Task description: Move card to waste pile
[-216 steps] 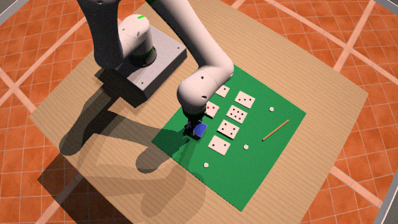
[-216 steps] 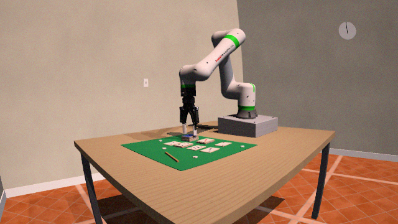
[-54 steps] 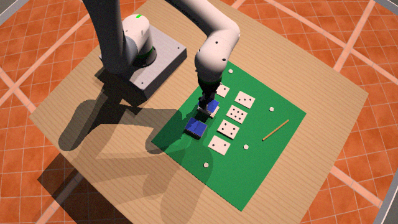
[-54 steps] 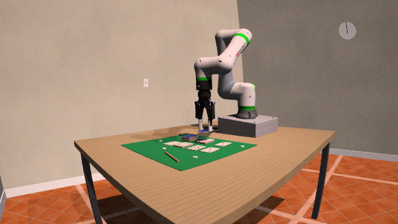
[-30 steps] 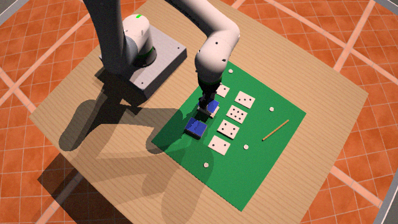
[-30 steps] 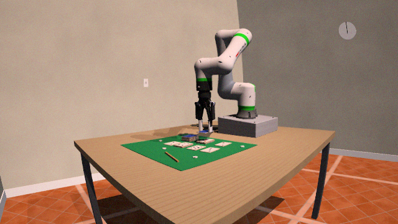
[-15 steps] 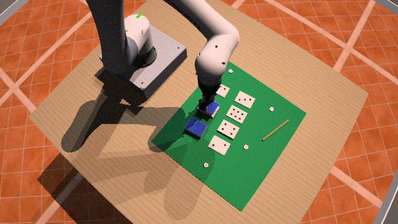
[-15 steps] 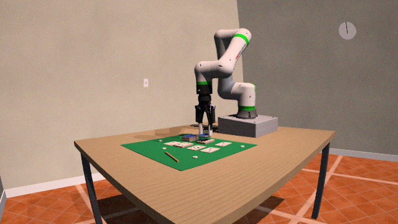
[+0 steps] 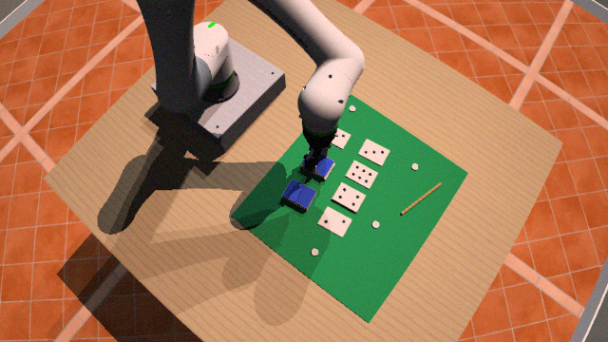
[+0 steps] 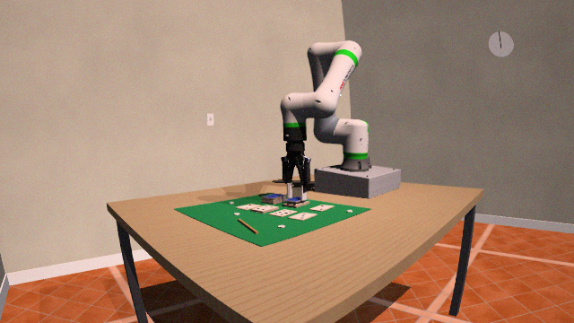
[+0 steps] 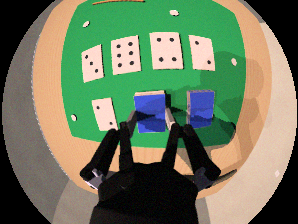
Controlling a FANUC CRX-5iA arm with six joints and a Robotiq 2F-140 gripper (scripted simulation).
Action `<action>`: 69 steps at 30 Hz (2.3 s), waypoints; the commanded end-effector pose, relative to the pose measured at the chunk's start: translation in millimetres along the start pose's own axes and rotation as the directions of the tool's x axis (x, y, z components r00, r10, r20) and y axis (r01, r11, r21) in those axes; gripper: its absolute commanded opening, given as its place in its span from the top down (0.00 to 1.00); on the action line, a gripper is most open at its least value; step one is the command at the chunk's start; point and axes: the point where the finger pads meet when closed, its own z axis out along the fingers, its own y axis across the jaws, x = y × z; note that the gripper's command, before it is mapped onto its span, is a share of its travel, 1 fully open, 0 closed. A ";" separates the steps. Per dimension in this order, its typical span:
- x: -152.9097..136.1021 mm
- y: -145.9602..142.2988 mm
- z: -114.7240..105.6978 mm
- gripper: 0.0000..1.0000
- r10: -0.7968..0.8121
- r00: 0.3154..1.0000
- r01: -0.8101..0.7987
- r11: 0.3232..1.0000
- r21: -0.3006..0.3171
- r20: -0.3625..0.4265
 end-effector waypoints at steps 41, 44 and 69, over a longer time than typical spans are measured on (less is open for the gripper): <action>0.2 0.1 10.2 0.57 0.000 1.000 0.000 1.000 0.000 0.000; 0.2 0.1 10.2 0.57 0.000 1.000 0.000 1.000 0.000 0.000; 0.2 0.1 10.2 0.50 0.000 1.000 0.000 1.000 0.000 0.000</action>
